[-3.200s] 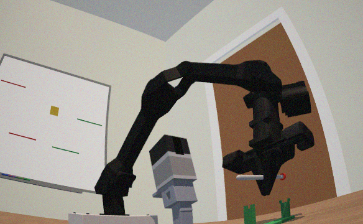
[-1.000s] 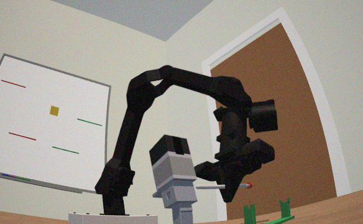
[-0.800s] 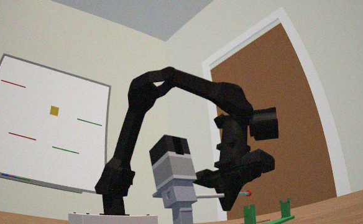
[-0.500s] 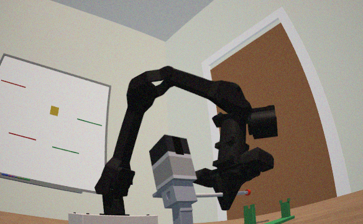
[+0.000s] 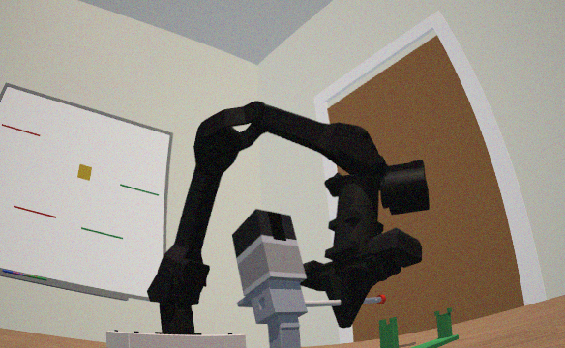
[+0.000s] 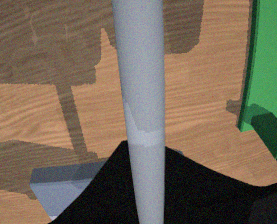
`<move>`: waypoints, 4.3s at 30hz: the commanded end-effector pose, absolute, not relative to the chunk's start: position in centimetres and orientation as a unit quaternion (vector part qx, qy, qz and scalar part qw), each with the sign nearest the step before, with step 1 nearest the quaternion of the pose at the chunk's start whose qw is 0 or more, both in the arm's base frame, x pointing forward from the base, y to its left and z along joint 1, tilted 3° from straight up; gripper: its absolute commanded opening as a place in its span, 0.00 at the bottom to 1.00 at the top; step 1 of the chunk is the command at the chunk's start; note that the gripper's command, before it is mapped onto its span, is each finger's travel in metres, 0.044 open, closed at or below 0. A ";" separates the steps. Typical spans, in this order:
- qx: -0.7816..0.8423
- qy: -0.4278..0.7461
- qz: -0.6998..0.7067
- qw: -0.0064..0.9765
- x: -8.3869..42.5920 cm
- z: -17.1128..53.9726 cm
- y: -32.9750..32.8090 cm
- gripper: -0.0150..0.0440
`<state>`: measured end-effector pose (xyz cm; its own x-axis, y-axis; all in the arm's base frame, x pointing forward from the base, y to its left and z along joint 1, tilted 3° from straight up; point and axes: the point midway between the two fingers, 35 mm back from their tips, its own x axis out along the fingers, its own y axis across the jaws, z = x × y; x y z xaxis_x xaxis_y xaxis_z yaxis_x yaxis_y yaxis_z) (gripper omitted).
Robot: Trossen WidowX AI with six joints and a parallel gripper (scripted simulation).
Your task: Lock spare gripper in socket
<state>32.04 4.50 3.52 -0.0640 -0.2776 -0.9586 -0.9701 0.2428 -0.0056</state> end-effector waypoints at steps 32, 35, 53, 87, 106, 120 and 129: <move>-0.493 0.632 0.370 0.470 31.5 3.6 2.2 0.25; -0.492 0.632 0.371 0.470 31.4 3.6 2.0 0.25; -0.490 0.633 0.373 0.468 31.1 3.7 0.9 0.25; -0.486 0.635 0.377 0.467 30.8 3.7 -0.2 0.59; -0.488 0.637 0.378 0.463 31.3 6.9 2.5 0.59; -0.492 0.636 0.377 0.460 31.8 9.8 4.7 0.59; -0.495 0.635 0.376 0.459 32.0 10.7 5.3 0.64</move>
<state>32.02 5.43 10.85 -0.0871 -0.2820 -0.9555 -0.9737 0.2270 0.0217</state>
